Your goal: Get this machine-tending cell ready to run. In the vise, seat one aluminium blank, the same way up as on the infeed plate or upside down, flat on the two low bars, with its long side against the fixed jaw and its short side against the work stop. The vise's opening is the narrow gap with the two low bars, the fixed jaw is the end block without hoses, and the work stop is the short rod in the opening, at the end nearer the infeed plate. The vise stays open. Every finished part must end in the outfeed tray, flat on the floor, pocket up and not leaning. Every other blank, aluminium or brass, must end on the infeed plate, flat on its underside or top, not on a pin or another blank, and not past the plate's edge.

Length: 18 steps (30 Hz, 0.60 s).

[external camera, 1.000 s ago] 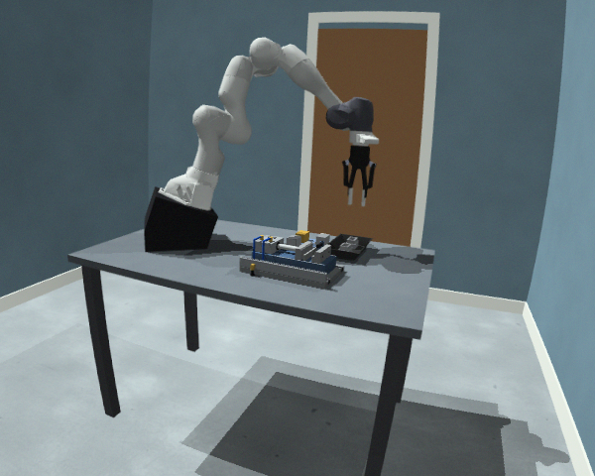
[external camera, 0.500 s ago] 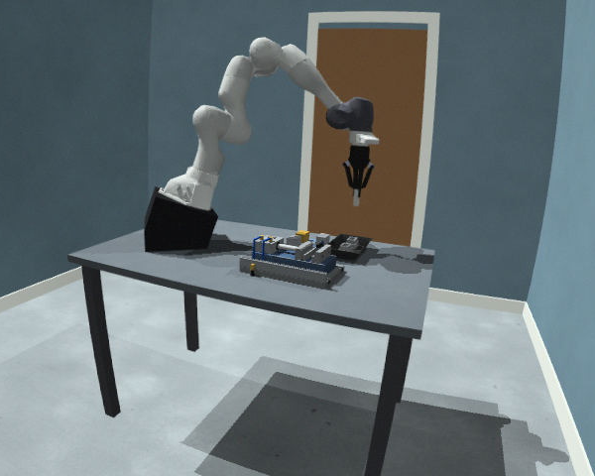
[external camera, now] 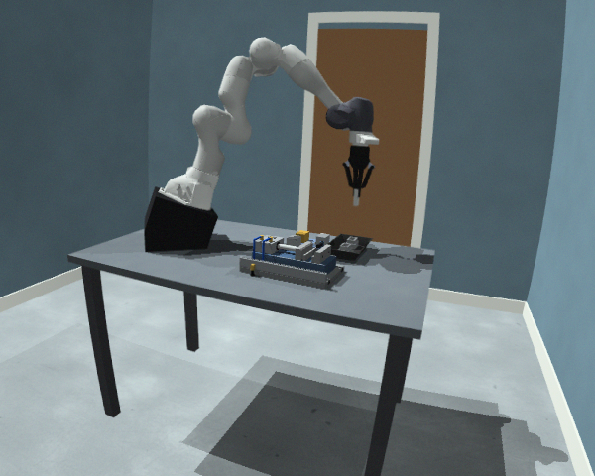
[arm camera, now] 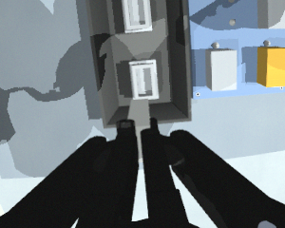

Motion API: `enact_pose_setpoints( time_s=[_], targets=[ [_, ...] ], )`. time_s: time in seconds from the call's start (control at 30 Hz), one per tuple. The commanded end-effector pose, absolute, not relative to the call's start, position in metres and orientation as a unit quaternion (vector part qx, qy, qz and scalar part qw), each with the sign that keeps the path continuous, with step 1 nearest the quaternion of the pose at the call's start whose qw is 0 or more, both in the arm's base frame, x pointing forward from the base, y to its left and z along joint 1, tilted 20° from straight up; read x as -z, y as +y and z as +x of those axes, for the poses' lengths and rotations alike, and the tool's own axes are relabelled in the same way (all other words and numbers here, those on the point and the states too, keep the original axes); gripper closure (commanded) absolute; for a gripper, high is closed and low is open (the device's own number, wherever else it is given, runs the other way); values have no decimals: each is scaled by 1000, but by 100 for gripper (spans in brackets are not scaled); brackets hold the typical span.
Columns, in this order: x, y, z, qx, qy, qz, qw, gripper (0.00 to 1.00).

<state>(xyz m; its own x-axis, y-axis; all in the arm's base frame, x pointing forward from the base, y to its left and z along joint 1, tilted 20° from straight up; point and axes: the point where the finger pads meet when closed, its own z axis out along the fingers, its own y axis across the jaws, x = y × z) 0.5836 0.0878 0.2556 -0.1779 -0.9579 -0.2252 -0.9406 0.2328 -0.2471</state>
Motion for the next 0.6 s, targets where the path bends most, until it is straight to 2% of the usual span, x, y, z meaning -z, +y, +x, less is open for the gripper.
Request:
enact_pose_setpoints(
  time_s=[0.0,0.1,0.33,0.53,0.57],
  targets=[
    [-256,88,583,25,765,-621,168,100],
    [-254,90,577,25,765,-622,165,100],
    [-228,106,491,25,763,-626,158,100],
    [-223,107,465,26,763,-624,167,100],
    [-223,107,465,26,763,-624,167,60]
  ],
)
